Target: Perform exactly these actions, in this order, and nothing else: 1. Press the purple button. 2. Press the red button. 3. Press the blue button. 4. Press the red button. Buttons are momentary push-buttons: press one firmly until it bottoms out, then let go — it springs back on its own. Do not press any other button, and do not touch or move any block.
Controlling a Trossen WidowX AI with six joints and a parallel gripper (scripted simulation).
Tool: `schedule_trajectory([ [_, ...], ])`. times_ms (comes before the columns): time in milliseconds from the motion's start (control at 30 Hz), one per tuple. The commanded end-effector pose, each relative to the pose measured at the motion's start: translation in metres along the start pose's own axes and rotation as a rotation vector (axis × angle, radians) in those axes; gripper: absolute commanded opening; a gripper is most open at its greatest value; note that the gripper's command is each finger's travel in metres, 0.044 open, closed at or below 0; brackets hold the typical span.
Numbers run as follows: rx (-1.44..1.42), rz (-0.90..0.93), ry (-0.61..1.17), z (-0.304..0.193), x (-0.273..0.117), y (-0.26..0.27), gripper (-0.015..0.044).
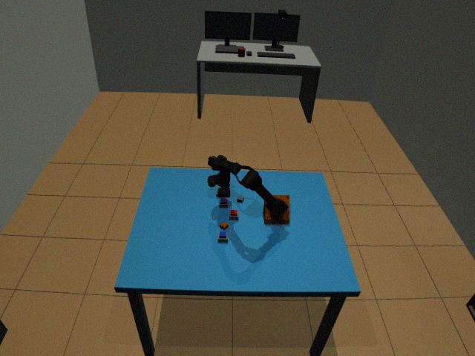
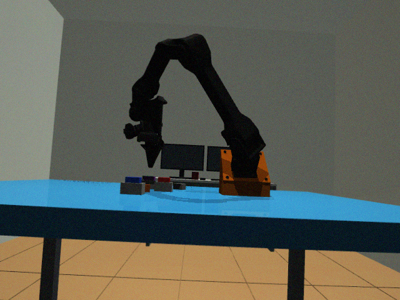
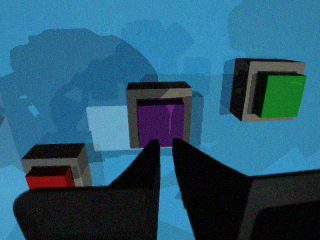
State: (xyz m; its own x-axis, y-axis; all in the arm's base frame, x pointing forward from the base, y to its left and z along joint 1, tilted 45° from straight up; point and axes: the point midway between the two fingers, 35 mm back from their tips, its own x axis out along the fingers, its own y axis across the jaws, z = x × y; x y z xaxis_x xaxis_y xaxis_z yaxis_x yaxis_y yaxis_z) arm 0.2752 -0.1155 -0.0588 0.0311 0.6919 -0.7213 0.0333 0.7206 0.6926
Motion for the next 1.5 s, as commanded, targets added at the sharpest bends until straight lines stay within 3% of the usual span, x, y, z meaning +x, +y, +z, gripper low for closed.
schedule_trajectory([
  [0,0.004,0.003,-0.003,0.000,0.002,0.000,0.0020],
  [933,0.003,0.005,-0.003,0.000,0.035,0.000,0.0020],
  [1467,0.003,0.005,-0.003,0.000,0.035,0.000,0.0020],
])
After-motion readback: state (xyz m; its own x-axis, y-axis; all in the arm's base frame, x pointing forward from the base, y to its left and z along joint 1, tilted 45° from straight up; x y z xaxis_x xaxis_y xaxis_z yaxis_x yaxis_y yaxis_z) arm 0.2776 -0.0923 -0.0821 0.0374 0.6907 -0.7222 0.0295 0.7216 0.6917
